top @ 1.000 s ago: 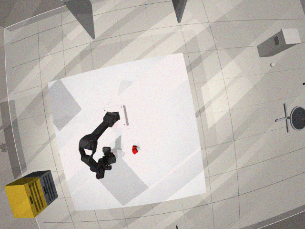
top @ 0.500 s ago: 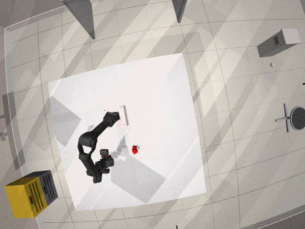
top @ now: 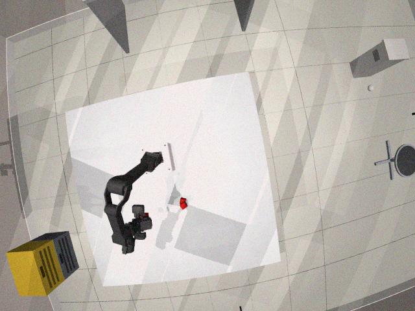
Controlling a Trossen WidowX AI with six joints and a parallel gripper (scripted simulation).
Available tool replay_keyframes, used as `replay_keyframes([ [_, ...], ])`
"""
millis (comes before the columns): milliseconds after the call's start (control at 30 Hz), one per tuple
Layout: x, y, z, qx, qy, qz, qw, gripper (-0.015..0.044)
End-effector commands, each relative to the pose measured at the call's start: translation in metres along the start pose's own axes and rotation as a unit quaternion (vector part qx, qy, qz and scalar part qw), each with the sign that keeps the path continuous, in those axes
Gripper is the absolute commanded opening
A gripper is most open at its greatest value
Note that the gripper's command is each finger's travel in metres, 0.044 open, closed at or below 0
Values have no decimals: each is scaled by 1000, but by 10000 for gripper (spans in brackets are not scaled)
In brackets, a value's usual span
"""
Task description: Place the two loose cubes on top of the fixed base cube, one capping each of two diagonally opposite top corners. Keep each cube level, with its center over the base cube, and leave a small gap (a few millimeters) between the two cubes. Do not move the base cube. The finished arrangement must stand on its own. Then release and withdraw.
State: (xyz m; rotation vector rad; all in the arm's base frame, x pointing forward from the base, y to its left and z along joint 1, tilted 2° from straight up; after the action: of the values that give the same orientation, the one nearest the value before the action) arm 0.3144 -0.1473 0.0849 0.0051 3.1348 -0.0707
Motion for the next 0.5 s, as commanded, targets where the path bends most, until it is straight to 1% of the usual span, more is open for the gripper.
replay_keyframes([
  [0,1,0,-11,2,-1,2,1000,105],
  [100,0,2,-11,2,-1,6,1000,105],
  [467,-4,38,-9,0,-2,85,996,105],
])
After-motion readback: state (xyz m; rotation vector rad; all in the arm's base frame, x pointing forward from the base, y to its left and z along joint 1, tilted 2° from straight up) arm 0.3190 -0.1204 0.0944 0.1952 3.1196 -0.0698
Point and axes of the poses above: the point midway between the two fingers, 35 mm back from their tips, its own z axis out along the fingers, its own x axis across the jaws, y = z × x, the point moved 1 cm from there along -z, back along the fingers, and after that the axes turned 13 degrees about -z, right-handed, at the moved point
